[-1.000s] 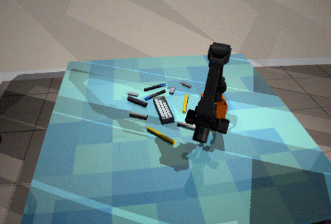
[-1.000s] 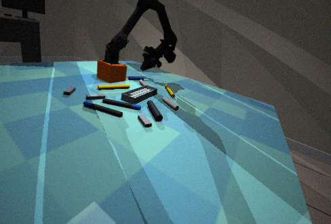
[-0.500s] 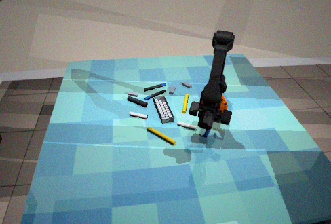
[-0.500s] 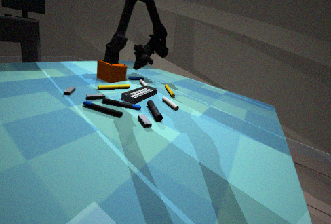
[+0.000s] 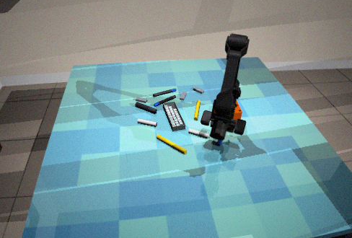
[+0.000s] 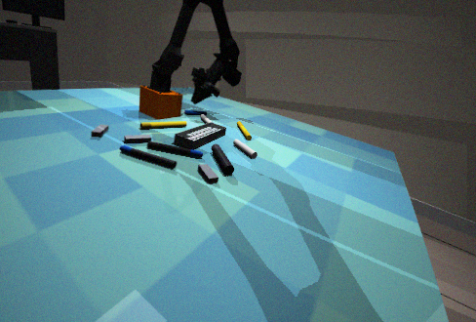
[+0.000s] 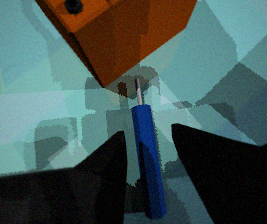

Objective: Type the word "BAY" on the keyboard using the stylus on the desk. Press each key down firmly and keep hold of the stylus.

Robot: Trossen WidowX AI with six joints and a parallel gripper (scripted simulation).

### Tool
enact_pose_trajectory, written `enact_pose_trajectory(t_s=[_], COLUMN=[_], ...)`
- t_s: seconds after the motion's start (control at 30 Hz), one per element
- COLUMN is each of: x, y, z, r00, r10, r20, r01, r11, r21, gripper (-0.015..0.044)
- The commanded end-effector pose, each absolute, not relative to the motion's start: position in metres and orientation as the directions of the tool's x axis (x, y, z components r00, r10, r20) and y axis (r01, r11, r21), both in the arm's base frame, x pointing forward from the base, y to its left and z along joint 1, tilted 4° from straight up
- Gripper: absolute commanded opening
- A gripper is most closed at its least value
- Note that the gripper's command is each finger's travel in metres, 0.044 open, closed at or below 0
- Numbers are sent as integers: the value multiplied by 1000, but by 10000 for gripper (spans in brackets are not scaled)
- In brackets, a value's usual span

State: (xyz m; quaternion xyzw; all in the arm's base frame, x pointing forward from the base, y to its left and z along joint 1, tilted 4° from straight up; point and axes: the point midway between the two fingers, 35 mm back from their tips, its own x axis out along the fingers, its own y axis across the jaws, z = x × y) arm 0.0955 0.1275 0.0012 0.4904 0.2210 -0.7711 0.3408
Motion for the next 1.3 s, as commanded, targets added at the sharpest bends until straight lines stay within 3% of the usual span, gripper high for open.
enact_pose_trajectory(t_s=[0.0, 1.27], x=[95, 97], y=[127, 130], z=[-3, -41], r00=[-288, -288], r10=[-310, -310], r20=[-906, -906], r01=[739, 739], r11=[-673, -673], r21=[-5, -5], gripper=[150, 150])
